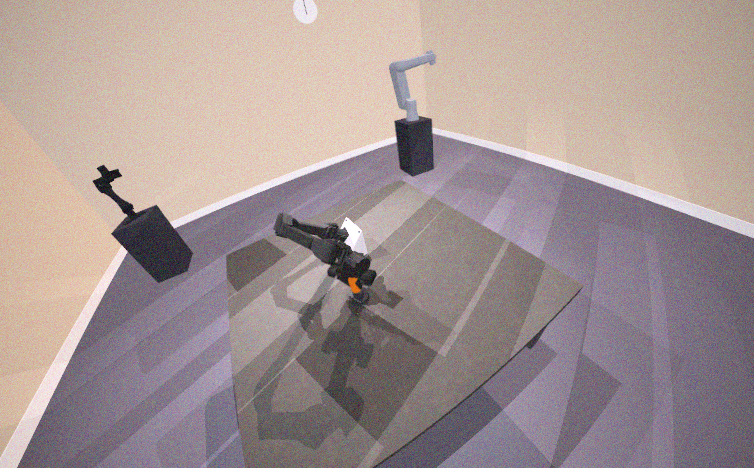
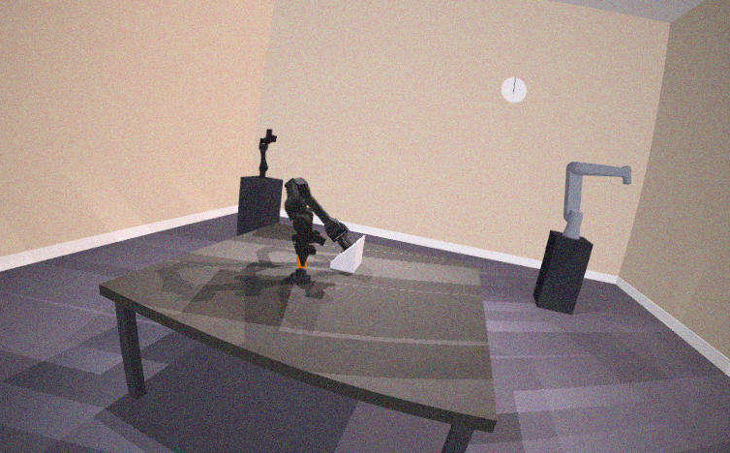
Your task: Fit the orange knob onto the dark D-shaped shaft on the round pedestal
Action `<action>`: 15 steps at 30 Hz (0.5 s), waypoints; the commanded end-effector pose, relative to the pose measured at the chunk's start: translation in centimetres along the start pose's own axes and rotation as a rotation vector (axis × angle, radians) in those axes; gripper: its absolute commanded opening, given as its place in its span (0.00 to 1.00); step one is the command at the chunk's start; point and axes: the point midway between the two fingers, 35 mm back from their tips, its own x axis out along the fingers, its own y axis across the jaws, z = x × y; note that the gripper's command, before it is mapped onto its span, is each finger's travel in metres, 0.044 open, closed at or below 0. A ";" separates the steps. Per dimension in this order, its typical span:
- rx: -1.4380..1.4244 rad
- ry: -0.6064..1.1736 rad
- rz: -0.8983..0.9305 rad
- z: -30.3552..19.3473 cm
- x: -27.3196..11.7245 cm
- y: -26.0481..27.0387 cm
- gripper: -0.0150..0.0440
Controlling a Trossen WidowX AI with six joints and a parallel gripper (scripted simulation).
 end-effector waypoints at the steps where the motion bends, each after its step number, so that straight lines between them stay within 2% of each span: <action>1: -0.005 0.002 0.001 0.0 0.1 0.0 0.25; 8: -0.013 0.002 0.001 -0.1 -0.5 0.0 0.25; 15: -0.211 0.002 0.001 -0.3 -0.5 -0.1 0.25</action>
